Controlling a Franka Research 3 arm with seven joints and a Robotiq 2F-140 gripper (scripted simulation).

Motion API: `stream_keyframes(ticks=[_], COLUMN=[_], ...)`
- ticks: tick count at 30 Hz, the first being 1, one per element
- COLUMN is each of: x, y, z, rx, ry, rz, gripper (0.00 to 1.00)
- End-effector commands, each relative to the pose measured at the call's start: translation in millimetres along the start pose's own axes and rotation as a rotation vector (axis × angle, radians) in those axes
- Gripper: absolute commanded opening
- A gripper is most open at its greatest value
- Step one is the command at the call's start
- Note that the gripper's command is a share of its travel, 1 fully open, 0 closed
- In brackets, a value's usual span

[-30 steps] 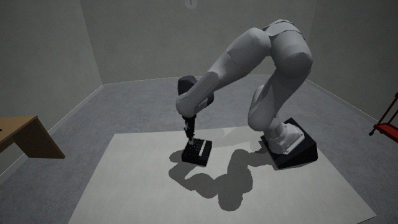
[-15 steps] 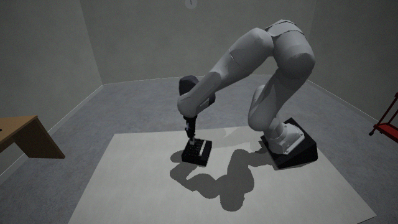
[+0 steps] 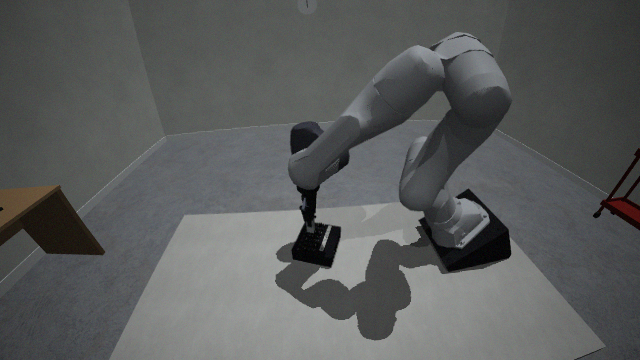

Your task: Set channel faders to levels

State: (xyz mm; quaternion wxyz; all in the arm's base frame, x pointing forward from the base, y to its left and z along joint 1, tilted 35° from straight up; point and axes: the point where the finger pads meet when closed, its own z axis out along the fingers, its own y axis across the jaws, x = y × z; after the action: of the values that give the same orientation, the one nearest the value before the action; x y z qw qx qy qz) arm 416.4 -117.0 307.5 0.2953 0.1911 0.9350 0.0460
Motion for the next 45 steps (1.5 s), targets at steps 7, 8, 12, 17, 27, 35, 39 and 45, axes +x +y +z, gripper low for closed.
stream_keyframes(ticks=[7,8,12,17,27,35,39,45], x=[7,7,9,12,15,17,18,19], y=[0,0,0,0,0,0,0,0], z=[1,1,1,1,1,1,1,1], rx=[-0.003,-0.003,-0.003,-0.003,-0.003,-0.003,-0.003,-0.003], ry=[0.004,0.004,0.004,0.004,0.004,0.004,0.004,0.004], rz=[0.002,0.002,0.002,0.002,0.002,0.002,0.002,0.002], gripper=[0.00,0.00,0.00,0.00,0.00,0.00,0.00,0.00])
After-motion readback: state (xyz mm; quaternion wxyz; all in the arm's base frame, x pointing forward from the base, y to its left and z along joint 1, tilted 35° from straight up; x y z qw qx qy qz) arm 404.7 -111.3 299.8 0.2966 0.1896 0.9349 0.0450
